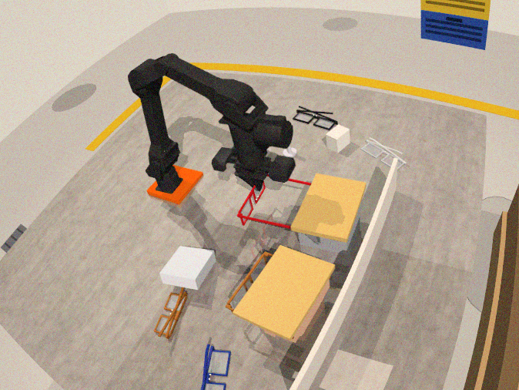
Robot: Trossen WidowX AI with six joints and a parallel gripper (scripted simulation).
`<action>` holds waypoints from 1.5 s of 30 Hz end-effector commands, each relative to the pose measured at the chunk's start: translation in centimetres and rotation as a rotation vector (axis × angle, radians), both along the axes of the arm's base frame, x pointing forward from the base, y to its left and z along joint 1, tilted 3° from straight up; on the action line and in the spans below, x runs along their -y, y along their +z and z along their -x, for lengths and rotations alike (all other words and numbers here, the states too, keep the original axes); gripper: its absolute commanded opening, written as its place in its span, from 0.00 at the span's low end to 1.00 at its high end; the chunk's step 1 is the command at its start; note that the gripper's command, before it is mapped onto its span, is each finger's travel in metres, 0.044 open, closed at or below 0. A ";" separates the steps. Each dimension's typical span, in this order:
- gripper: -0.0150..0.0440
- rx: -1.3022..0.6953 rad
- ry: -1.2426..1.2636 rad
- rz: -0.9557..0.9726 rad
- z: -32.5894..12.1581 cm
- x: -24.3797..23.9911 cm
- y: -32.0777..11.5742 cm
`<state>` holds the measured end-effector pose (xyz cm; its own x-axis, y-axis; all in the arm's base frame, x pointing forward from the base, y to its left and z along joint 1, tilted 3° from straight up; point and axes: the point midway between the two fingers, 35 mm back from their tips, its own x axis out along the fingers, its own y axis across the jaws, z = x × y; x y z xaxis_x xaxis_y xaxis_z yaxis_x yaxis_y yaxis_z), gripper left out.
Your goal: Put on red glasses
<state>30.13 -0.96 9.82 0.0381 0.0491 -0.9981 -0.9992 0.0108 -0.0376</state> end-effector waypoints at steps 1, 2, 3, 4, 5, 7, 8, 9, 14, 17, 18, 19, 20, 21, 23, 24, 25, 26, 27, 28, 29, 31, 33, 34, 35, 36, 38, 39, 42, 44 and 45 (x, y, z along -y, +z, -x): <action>0.25 -0.001 -0.004 -0.003 -0.7 0.0 0.0; 0.25 -0.001 -0.004 -0.003 -0.8 0.0 0.0; 0.25 -0.001 -0.004 -0.003 -0.9 0.0 0.0; 0.25 -0.001 -0.004 -0.003 -1.1 0.0 0.0; 0.25 -0.001 -0.004 -0.003 -1.2 0.0 0.0; 0.25 -0.001 -0.004 -0.003 -1.5 0.0 0.0; 0.25 0.000 -0.004 -0.003 -1.6 0.0 0.1; 0.25 0.000 -0.004 -0.003 -1.8 0.0 0.1; 0.25 0.000 -0.004 -0.003 -2.5 0.0 0.1; 0.25 0.001 -0.004 -0.003 -2.9 0.0 0.1; 0.25 0.001 -0.004 -0.003 -3.0 0.0 0.1; 0.25 0.001 -0.004 -0.003 -3.2 0.0 0.1; 0.25 0.001 -0.004 -0.003 -3.3 0.0 0.1; 0.25 0.001 -0.004 -0.003 -3.5 0.0 0.1; 0.25 0.001 -0.004 -0.003 -3.7 0.0 0.1; 0.25 0.001 -0.004 -0.003 -3.9 0.0 0.1; 0.25 0.002 -0.004 -0.003 -4.0 0.0 0.1; 0.25 0.002 -0.004 -0.003 -4.1 0.0 0.1; 0.25 0.002 -0.004 -0.003 -4.3 0.0 0.2; 0.25 0.002 -0.004 -0.003 -4.4 0.0 0.2; 0.25 0.002 -0.004 -0.003 -4.5 0.0 0.2; 0.25 0.002 -0.004 -0.003 -4.8 0.0 0.2; 0.25 0.003 -0.004 -0.003 -5.1 0.0 0.2; 0.25 0.003 -0.004 -0.003 -5.2 0.0 0.2; 0.25 0.003 -0.004 -0.003 -5.3 0.0 0.2; 0.25 0.003 -0.004 -0.003 -5.5 0.0 0.2; 0.25 0.003 -0.004 -0.003 -5.8 0.0 0.2; 0.25 0.003 -0.004 -0.003 -5.9 0.0 0.3; 0.25 0.004 -0.004 -0.003 -6.3 0.0 0.3; 0.25 0.004 -0.004 -0.003 -6.6 0.0 0.3; 0.25 0.004 -0.004 -0.003 -6.7 0.0 0.3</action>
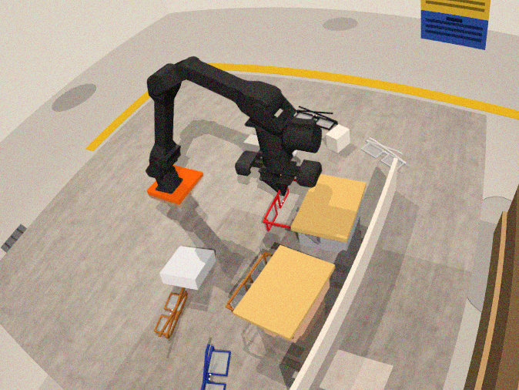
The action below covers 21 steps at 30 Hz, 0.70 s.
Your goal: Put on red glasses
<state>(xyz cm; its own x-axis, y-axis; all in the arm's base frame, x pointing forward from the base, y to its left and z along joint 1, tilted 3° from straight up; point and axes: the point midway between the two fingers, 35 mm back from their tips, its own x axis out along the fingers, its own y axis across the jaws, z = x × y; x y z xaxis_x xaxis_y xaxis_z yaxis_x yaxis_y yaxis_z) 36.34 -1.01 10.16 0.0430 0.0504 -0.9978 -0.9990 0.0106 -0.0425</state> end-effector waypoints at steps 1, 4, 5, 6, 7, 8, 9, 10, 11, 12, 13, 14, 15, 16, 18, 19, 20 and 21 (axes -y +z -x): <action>0.25 -0.001 -0.004 -0.001 -0.7 0.0 0.0; 0.25 0.000 -0.004 -0.001 -1.1 0.0 0.0; 0.25 0.000 -0.004 -0.001 -1.2 0.0 0.0; 0.25 0.000 -0.004 -0.001 -1.4 0.0 0.0; 0.25 0.000 -0.004 -0.001 -1.5 0.0 0.0; 0.25 0.000 -0.004 -0.001 -1.7 0.0 0.0; 0.25 0.000 -0.004 -0.001 -1.8 0.0 0.0; 0.25 0.000 -0.004 -0.001 -1.9 0.0 0.1; 0.25 0.000 -0.004 -0.001 -2.1 0.0 0.1; 0.25 0.001 -0.004 -0.001 -2.2 0.0 0.1; 0.25 0.001 -0.004 -0.001 -2.4 0.0 0.1; 0.25 0.001 -0.004 -0.001 -2.5 0.0 0.1; 0.25 0.001 -0.004 -0.001 -2.6 0.0 0.1; 0.25 0.001 -0.004 -0.001 -2.8 0.0 0.1; 0.25 0.001 -0.004 -0.001 -3.0 0.0 0.1; 0.25 0.001 -0.004 -0.001 -3.2 0.0 0.1; 0.25 0.002 -0.004 -0.001 -3.3 0.0 0.1; 0.25 0.002 -0.004 -0.001 -3.4 0.0 0.1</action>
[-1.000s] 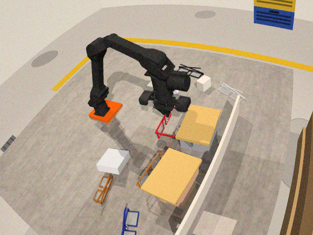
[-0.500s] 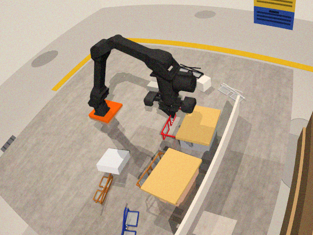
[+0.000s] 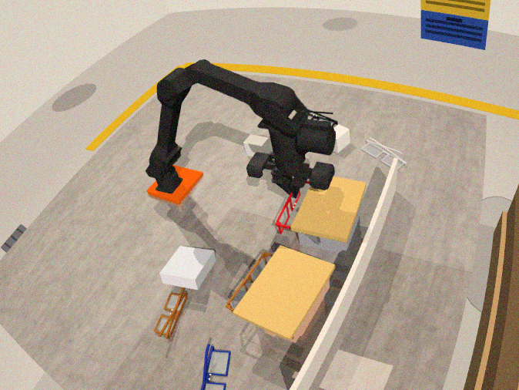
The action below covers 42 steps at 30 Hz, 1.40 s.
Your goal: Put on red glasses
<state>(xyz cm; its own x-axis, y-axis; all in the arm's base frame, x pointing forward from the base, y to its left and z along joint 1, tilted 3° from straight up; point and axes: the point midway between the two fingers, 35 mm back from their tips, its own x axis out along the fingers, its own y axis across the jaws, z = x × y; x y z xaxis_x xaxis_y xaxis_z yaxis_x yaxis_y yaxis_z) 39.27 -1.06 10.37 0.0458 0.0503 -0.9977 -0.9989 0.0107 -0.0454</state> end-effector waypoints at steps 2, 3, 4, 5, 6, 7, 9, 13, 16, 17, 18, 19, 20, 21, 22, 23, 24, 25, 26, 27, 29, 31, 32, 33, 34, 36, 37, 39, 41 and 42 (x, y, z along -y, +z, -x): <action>0.25 -0.001 -0.004 -0.001 -0.6 0.0 0.0; 0.25 -0.001 -0.004 -0.001 -0.6 0.0 0.0; 0.25 -0.001 -0.004 -0.001 -0.6 0.0 0.0; 0.25 -0.001 -0.004 -0.001 -0.7 0.0 0.0; 0.25 -0.001 -0.004 -0.001 -0.7 0.0 0.0; 0.25 -0.001 -0.004 -0.001 -0.7 0.0 0.0; 0.25 -0.001 -0.004 -0.001 -0.8 0.0 0.0; 0.25 -0.001 -0.004 -0.001 -0.8 0.0 -0.1; 0.25 -0.001 -0.004 -0.001 -0.7 0.0 -0.2; 0.25 -0.001 -0.004 -0.001 -0.7 0.0 -0.2; 0.25 -0.001 -0.004 -0.001 -0.7 0.0 -0.3; 0.25 -0.001 -0.004 -0.001 -0.7 0.0 -0.3; 0.25 -0.001 -0.004 -0.001 -0.8 0.0 -0.3; 0.25 -0.001 -0.004 -0.001 -0.8 0.0 -0.3; 0.25 -0.001 -0.004 -0.001 -0.8 0.0 -0.3; 0.25 -0.001 -0.004 -0.001 -0.8 0.0 -0.3; 0.25 -0.001 -0.004 -0.001 -0.8 0.0 -0.3; 0.25 -0.001 -0.004 -0.001 -0.8 0.0 -0.3; 0.25 -0.001 -0.004 -0.001 -0.8 0.0 -0.3; 0.25 -0.001 -0.004 -0.001 -0.8 0.0 -0.3; 0.25 -0.001 -0.004 -0.001 -0.8 0.0 -0.3; 0.25 -0.001 -0.004 -0.001 -0.8 0.0 -0.4; 0.25 -0.001 -0.004 -0.001 -0.8 0.0 -0.5; 0.25 -0.001 -0.004 -0.001 -0.8 0.0 -0.5; 0.25 -0.001 -0.004 -0.001 -0.8 0.0 -0.6; 0.25 -0.001 -0.004 -0.001 -0.8 0.0 -0.7; 0.25 -0.001 -0.004 -0.001 -0.8 0.0 -0.7; 0.25 -0.001 -0.004 -0.001 -0.8 0.0 -0.7; 0.25 -0.001 -0.004 -0.001 -0.8 0.0 -0.8; 0.30 0.001 0.000 0.000 -0.8 0.0 -0.6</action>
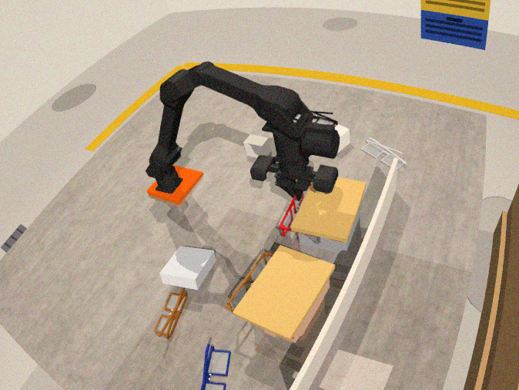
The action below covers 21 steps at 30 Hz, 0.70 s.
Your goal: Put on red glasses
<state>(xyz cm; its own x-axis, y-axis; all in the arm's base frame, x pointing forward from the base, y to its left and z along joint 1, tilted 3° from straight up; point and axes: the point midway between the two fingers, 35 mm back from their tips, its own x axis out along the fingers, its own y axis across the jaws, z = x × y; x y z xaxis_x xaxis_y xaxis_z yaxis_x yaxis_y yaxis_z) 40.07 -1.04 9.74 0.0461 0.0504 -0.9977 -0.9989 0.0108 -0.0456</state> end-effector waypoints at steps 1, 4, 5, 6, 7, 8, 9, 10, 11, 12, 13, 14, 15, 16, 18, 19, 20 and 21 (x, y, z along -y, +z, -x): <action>0.34 0.000 0.000 0.000 0.0 0.0 0.0; 0.44 0.000 0.000 0.000 0.0 0.0 0.0; 0.44 0.000 0.000 0.000 0.0 0.0 0.0; 0.44 0.000 0.000 0.000 0.0 0.0 0.0; 0.44 0.000 0.000 0.000 0.0 0.0 0.0; 0.44 0.000 0.000 0.000 0.0 0.0 0.0; 0.44 0.000 0.000 0.000 0.0 0.0 0.0; 0.44 0.000 0.000 0.000 0.0 0.0 0.0; 0.44 0.000 0.000 0.000 0.0 0.0 0.0; 0.44 0.000 0.000 0.000 0.0 0.0 0.2; 0.44 0.001 -0.001 0.001 0.0 0.0 0.6; 0.44 0.001 -0.001 0.001 0.0 0.1 1.2; 0.44 0.001 -0.002 0.002 0.1 0.1 1.9; 0.44 0.001 -0.002 0.003 0.2 0.1 2.6; 0.44 0.001 -0.003 0.004 0.3 0.2 3.3; 0.44 0.001 -0.003 0.004 0.3 0.2 3.3; 0.44 0.001 -0.003 0.004 0.3 0.2 3.3; 0.44 0.001 -0.003 0.004 0.3 0.2 3.3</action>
<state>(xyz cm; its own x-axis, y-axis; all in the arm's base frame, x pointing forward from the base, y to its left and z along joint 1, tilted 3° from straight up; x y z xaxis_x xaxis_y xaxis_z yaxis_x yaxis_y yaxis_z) 39.85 -1.13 12.41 0.0415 0.0505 -0.9979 -0.9991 0.0132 -0.0409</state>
